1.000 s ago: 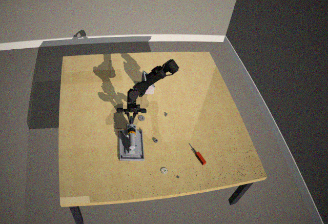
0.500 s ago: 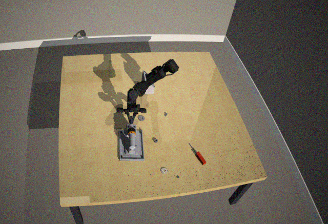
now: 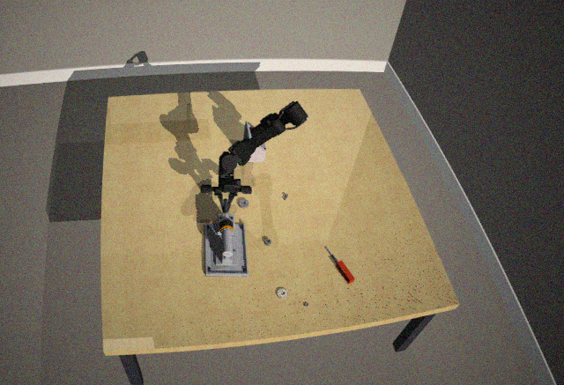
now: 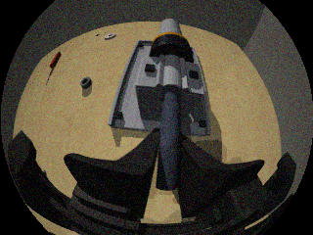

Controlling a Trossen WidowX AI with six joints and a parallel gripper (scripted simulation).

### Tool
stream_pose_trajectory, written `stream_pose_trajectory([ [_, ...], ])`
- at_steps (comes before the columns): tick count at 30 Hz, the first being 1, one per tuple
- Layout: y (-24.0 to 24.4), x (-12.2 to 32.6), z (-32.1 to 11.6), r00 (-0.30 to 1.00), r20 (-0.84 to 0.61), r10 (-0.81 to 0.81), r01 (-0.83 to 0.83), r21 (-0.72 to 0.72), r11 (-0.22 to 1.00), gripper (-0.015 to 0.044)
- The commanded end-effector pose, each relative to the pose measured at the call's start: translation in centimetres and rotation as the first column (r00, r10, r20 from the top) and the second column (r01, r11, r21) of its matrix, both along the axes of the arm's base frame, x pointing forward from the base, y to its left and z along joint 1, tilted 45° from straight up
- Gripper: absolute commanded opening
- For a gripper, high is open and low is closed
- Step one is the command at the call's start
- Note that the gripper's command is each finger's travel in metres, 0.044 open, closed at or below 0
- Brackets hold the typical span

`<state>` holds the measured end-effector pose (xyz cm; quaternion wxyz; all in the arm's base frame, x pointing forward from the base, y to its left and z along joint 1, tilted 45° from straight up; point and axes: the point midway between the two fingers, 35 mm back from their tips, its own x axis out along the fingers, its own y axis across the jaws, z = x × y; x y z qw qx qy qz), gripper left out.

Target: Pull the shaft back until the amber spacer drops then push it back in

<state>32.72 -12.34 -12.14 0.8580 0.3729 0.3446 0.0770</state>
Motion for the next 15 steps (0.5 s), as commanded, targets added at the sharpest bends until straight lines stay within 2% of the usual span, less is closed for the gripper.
stream_pose_trajectory([
  [1, 0.02, -0.08, 0.04, 1.000, 0.003, 0.004, -0.004, -0.003, 1.000, 0.0000],
  [15, 0.04, -0.24, 0.04, 1.000, 0.003, 0.004, -0.004, -0.003, 1.000, 0.0000],
])
